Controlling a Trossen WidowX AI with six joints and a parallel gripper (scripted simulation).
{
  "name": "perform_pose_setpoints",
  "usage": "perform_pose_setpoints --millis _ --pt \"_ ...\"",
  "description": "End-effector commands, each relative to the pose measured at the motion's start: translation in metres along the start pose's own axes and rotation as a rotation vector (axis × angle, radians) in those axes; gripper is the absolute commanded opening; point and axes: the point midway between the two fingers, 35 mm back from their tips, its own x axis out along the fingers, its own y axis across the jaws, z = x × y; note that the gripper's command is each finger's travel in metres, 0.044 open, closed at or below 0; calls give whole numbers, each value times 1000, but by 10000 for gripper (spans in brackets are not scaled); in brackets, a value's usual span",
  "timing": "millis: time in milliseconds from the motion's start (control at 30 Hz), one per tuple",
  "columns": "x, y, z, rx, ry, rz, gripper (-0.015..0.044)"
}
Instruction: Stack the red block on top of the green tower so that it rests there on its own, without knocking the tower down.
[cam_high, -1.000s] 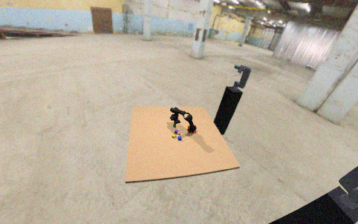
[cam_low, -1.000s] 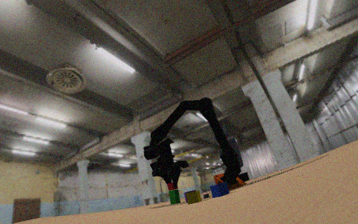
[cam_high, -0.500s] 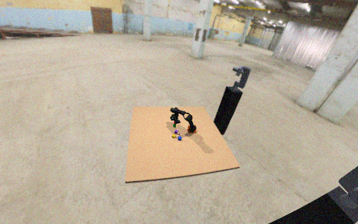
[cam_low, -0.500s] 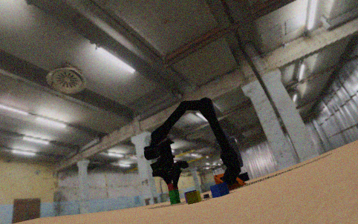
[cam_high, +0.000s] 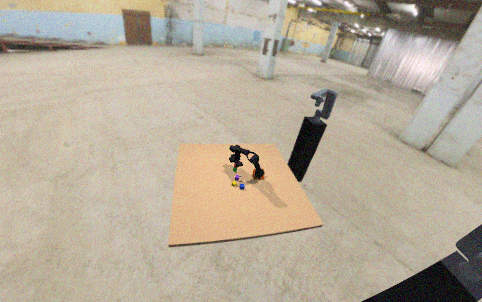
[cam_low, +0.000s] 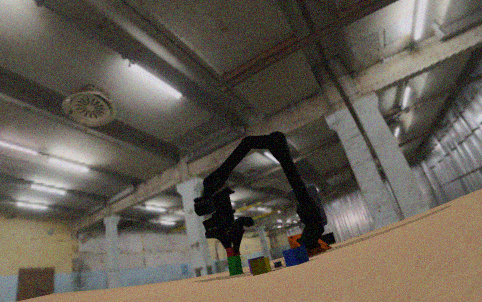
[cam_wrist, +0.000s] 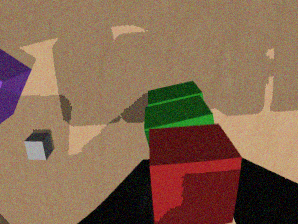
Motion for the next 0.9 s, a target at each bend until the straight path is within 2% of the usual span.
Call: perform_pose_setpoints --millis 0,533,867 --pt "0 0 0 0 0 0 26" --pt "0 0 0 0 0 0 440" --pt "0 0 0 0 0 0 440"
